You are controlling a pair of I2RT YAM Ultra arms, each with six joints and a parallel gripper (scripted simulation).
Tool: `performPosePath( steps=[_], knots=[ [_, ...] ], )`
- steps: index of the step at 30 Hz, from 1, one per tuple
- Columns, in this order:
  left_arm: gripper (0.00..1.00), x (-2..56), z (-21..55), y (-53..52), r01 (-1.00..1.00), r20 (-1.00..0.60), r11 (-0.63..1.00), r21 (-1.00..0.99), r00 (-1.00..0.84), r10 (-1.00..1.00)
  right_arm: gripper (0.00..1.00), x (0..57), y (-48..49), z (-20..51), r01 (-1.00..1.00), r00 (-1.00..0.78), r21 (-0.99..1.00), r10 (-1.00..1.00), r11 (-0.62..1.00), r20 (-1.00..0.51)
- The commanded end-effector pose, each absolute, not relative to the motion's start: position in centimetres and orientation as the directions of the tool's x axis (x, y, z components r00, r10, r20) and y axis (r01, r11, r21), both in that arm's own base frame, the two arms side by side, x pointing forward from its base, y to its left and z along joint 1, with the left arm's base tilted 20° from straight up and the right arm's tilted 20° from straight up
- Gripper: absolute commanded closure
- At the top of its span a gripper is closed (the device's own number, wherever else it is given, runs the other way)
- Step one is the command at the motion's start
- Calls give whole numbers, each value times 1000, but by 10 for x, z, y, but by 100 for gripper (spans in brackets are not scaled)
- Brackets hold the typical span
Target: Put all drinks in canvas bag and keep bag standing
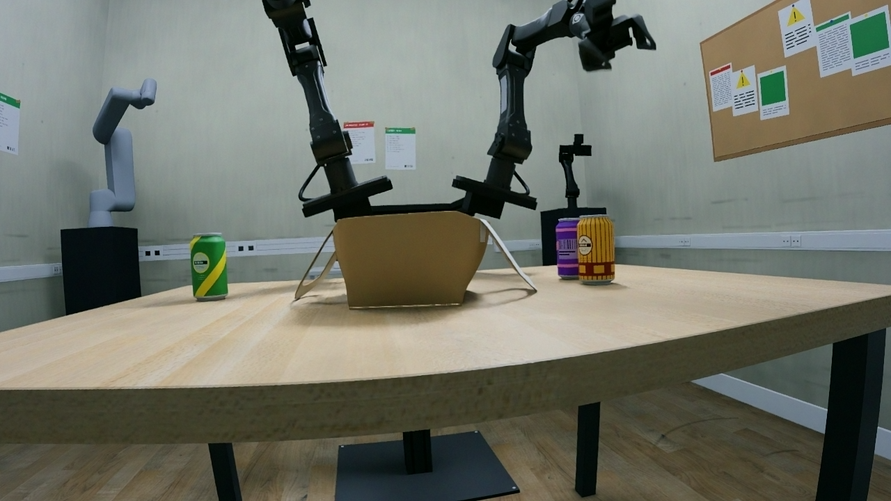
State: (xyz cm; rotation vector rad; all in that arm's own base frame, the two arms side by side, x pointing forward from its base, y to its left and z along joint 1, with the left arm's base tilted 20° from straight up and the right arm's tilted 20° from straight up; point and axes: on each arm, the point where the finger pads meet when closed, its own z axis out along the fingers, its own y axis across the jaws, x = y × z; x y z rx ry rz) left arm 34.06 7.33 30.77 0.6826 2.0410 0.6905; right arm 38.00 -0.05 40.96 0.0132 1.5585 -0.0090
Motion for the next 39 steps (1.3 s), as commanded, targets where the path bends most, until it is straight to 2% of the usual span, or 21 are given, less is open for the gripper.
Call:
performPosePath(
  steps=[1, 3, 9, 18, 20, 28, 33, 37, 38, 39],
  knots=[
    [0, 317, 293, 83, 426, -282, 535, 730, -525, 803, 0, 370, 6, 445, -8, 101, -5, -4, 1000, -995],
    [0, 317, 293, 83, 426, -282, 535, 730, -525, 803, 0, 370, 6, 445, -8, 101, -5, -4, 1000, -995],
    [0, 282, 270, 98, 648, -27, 366, 668, -471, 882, 0, 370, 6, 445, -8, 101, -5, -4, 1000, -995],
    [0, 221, 246, 107, 908, 233, 105, 406, -214, 949, 0, 370, 6, 445, -8, 101, -5, -4, 1000, -995],
    [0, 221, 246, 107, 908, 233, 105, 406, -214, 949, 0, 370, 6, 445, -8, 101, -5, -4, 1000, -995],
    [0, 171, 238, 107, 983, 279, -103, 153, 57, 959, 0, 370, 6, 445, -8, 101, -5, -4, 1000, -995],
    [0, 178, 247, 106, 966, 273, -30, 257, -43, 961, 0, 370, 6, 445, -8, 101, -5, -4, 1000, -995],
    [0, 177, 247, 105, 967, 272, -38, 252, -33, 962, 0, 370, 6, 445, -8, 101, -5, -4, 1000, -995],
    [0, 176, 240, 104, 972, 262, -34, 231, -29, 965, 16, 371, 5, 440, -8, 86, -3, -3, 1000, -996],
    [0, 176, 243, 103, 969, 266, -34, 243, -33, 963, 16, 370, 5, 443, -8, 91, -1, 0, 1000, -996]
  ],
)
